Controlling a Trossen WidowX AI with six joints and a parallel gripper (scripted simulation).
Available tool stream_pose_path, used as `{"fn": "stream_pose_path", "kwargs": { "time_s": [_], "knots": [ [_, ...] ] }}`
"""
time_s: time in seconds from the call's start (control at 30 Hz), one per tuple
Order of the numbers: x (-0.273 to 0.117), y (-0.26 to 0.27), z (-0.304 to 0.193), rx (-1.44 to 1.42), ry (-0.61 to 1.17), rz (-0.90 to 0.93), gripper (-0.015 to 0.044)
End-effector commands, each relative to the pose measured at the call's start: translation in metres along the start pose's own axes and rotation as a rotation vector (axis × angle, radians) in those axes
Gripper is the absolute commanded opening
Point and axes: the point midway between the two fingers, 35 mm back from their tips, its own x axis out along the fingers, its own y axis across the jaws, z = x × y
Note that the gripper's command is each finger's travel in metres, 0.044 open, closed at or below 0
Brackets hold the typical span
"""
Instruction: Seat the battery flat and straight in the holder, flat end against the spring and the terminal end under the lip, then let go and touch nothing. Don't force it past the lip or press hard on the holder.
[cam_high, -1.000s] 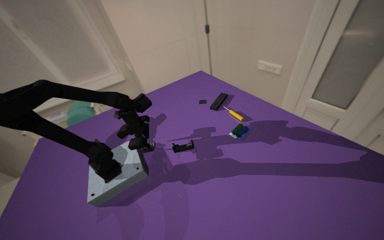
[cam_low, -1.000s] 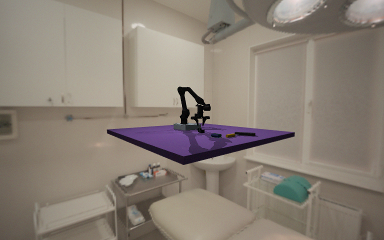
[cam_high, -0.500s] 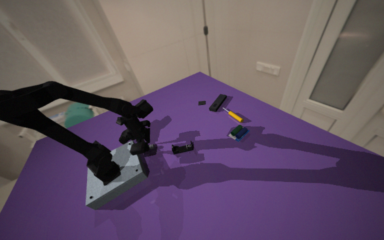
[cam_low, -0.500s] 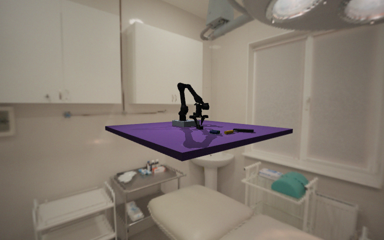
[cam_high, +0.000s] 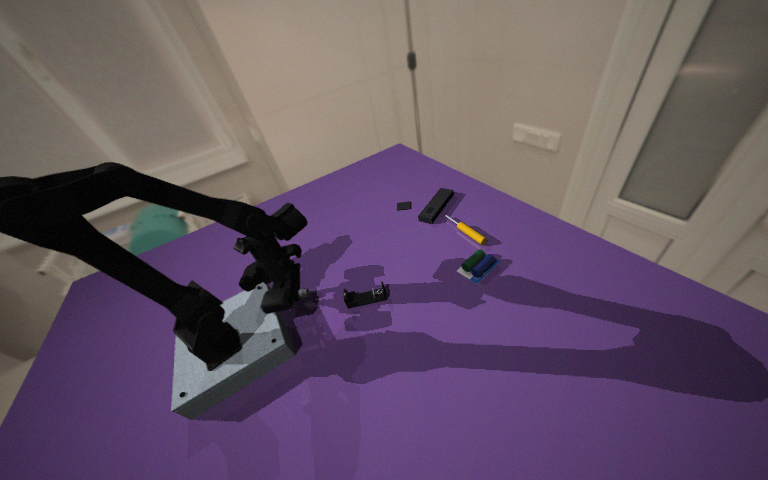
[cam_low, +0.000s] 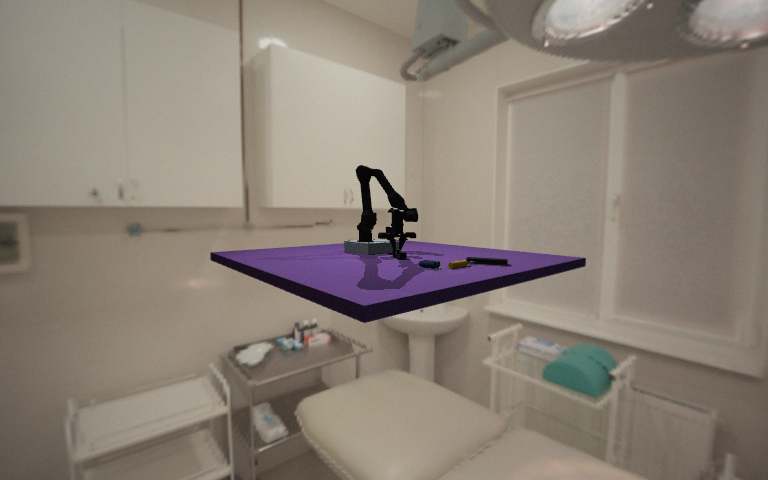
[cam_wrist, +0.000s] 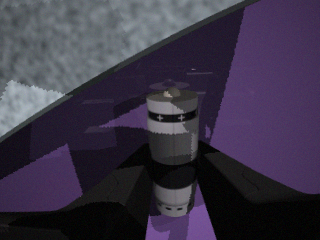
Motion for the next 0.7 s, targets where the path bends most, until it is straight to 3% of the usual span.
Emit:
{"fn": "stream_pose_path", "kwargs": {
  "time_s": [0.0, 0.43, 0.67],
  "knots": [
    [0.001, 0.000, 0.001, -0.004, -0.003, 0.000, 0.0079],
    [-0.046, -0.001, 0.000, -0.003, -0.001, -0.002, 0.0075],
    [-0.052, -0.001, -0.009, 0.004, 0.001, -0.003, 0.0075]
  ]
}}
